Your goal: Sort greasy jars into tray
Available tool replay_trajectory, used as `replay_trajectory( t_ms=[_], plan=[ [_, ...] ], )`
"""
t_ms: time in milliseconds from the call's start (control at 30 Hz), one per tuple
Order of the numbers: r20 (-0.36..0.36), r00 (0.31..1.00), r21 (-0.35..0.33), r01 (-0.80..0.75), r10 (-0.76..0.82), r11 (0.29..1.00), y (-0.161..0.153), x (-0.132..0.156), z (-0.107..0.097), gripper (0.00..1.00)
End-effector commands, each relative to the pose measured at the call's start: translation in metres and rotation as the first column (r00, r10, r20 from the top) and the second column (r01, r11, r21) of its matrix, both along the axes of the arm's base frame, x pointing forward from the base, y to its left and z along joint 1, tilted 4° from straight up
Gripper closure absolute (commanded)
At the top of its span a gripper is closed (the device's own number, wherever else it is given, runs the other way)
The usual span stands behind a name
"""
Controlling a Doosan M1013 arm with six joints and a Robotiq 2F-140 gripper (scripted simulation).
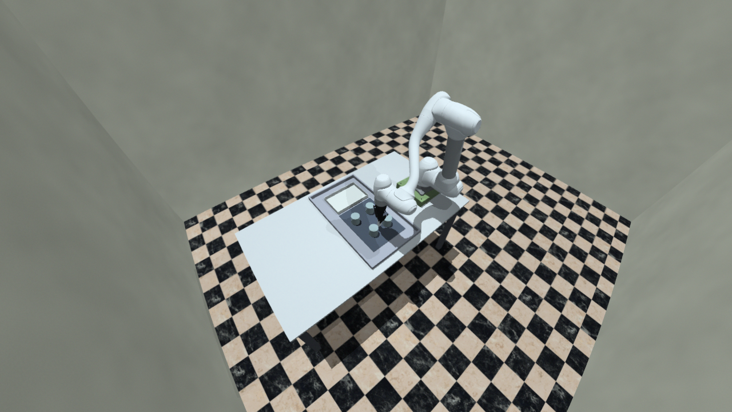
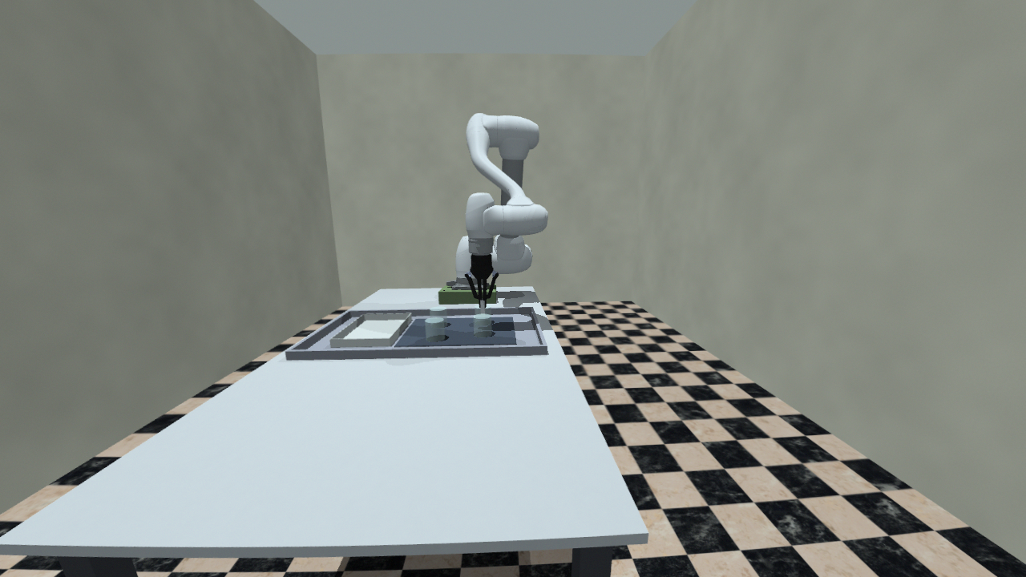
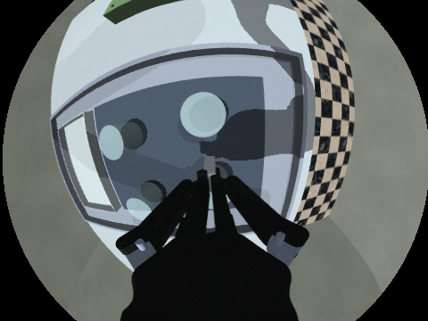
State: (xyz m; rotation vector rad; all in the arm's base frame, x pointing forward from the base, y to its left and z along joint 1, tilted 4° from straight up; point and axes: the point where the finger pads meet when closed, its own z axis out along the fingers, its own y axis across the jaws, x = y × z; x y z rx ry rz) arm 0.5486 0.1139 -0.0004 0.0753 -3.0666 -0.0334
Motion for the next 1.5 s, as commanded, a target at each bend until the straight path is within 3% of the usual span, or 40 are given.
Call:
replay_trajectory(
  t_ms=[0,1467],
  plan=[
    [0.000,1.000,0.000,0.000,0.000,1.000,0.0001,0.0004,0.0001,1.00],
    [0.000,1.000,0.000,0.000,0.000,1.000,0.0003,0.0055,-0.0003,1.00]
  ],
)
